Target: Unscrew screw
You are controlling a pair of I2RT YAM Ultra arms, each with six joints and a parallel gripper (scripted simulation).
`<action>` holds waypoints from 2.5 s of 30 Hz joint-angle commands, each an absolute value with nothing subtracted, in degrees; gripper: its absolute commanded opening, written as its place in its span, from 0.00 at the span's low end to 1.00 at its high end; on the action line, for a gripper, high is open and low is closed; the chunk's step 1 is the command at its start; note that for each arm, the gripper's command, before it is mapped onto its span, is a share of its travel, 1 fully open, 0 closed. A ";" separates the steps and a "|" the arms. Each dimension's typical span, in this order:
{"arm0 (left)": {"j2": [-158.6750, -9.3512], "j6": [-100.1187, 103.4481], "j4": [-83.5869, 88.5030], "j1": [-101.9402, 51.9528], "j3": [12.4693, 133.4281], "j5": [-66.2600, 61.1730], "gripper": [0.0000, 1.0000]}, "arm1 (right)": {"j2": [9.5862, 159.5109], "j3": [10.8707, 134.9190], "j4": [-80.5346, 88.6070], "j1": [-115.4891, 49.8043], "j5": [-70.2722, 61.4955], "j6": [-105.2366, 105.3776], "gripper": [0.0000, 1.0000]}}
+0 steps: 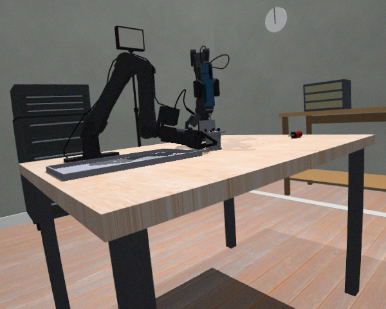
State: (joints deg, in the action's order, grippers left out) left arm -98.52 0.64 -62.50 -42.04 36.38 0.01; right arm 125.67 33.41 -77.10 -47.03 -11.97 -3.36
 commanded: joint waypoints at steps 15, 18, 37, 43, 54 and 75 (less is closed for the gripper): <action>-97.29 0.60 -66.09 -42.74 38.57 -0.56 0.42 | 125.38 33.77 -76.54 -47.15 -11.69 -3.15 0.59; -97.29 0.60 -66.09 -42.74 38.57 -0.56 0.42 | 125.38 33.77 -76.54 -47.15 -11.69 -3.15 0.59; -97.35 0.59 -65.96 -42.81 38.62 -0.56 0.42 | 125.38 33.77 -76.54 -47.15 -11.69 -3.15 0.59; -97.35 0.59 -65.96 -42.81 38.62 -0.56 0.42 | 125.38 33.77 -76.54 -47.15 -11.69 -3.15 0.59; -98.82 0.59 -66.52 -42.87 38.49 -0.34 0.42 | 125.38 33.77 -76.54 -47.15 -11.69 -3.15 0.59; -98.48 0.58 -67.41 -42.87 38.38 -0.07 0.42 | 125.38 33.77 -76.54 -47.15 -11.69 -3.15 0.59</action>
